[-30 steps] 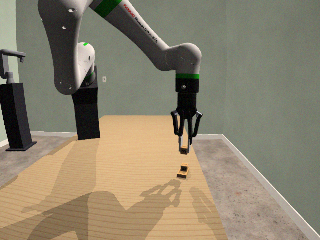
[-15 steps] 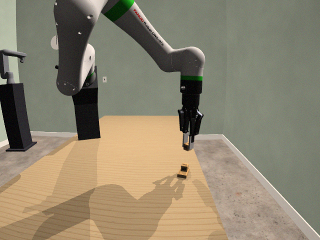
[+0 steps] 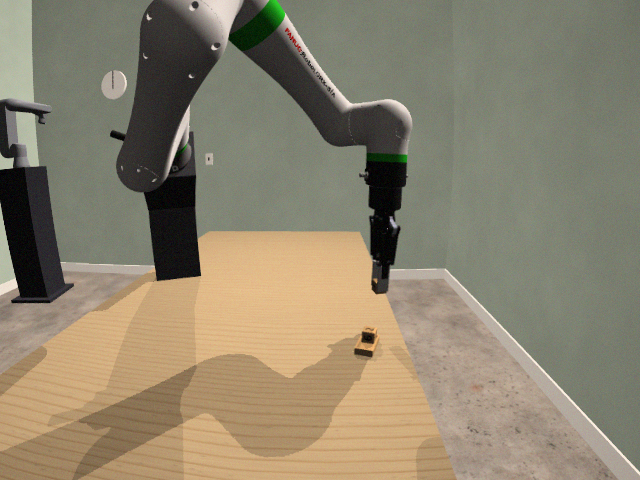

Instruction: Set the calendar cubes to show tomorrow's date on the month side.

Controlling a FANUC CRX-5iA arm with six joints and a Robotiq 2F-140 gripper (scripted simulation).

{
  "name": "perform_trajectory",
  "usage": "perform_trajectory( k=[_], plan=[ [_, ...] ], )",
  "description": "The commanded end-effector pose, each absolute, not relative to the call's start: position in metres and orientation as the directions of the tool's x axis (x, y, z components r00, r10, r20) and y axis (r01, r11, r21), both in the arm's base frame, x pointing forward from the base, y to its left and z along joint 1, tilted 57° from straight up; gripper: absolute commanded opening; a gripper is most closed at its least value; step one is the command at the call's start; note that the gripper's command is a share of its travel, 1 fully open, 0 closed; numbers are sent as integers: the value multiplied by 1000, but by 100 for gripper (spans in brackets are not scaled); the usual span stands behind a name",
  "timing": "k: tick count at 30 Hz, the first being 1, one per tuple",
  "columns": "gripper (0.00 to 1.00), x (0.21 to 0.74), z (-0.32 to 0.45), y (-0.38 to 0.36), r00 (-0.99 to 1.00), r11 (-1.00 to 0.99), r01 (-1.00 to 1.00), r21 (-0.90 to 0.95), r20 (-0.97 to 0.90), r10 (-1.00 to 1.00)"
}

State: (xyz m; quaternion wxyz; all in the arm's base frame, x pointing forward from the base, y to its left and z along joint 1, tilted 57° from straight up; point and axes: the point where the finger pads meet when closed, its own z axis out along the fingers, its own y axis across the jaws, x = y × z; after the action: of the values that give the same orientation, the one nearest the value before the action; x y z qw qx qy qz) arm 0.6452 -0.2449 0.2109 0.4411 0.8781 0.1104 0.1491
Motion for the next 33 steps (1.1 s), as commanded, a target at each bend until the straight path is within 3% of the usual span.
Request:
perform_trajectory(
  k=[1,7,14,33],
  plan=[
    [24,653,202,-235,927,-612,-78,787,282,246],
    [24,663,185,-218,888,-649,-276,709,446,110],
    [24,667,177,-210,854,-656,-368,659,519,43],
    [24,669,175,-211,850,-656,-377,654,526,36]
  ],
)
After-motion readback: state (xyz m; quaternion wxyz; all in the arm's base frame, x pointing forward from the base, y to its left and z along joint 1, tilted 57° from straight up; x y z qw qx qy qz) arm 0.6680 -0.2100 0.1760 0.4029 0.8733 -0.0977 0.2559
